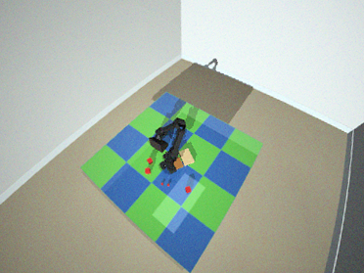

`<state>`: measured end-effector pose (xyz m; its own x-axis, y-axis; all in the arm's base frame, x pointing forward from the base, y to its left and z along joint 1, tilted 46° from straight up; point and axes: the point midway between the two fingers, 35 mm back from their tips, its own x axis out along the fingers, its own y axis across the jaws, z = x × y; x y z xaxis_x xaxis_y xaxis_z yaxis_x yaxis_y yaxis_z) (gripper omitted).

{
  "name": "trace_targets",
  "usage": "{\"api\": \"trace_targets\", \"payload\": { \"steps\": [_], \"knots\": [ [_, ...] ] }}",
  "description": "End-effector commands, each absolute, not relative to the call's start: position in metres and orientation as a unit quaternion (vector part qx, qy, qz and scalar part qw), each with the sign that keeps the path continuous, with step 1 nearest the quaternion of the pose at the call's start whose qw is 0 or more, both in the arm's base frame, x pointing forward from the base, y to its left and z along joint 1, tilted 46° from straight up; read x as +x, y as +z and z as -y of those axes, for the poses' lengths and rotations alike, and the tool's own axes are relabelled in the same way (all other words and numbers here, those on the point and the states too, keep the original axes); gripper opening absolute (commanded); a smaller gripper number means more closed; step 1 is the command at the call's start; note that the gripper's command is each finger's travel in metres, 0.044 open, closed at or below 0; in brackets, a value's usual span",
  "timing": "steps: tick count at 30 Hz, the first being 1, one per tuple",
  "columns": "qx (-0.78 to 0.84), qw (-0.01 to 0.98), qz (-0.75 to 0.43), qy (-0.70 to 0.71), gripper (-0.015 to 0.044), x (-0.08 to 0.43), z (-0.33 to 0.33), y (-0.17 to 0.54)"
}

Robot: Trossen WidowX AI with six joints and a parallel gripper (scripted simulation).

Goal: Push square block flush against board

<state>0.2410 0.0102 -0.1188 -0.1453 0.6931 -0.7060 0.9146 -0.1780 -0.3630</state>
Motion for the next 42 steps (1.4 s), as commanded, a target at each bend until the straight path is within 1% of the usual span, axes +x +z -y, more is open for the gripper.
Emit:
{"api": "trace_targets", "payload": {
  "steps": [1,29,31,34,40,42],
  "knots": [
    [0.641,0.129,-0.628,-0.422,0.0,0.24,-0.009,-0.121],
    [0.641,0.13,-0.628,-0.422,0.0,0.223,0.023,-0.149],
    [0.641,0.129,-0.628,-0.423,0.0,0.227,0.028,-0.138],
    [0.641,0.13,-0.627,-0.423,0.0,0.232,0.056,-0.109],
    [0.64,0.132,-0.628,-0.421,0.0,0.232,0.058,-0.107],
    [0.637,0.147,-0.638,-0.407,0.0,0.232,0.058,-0.106]
  ]
}}
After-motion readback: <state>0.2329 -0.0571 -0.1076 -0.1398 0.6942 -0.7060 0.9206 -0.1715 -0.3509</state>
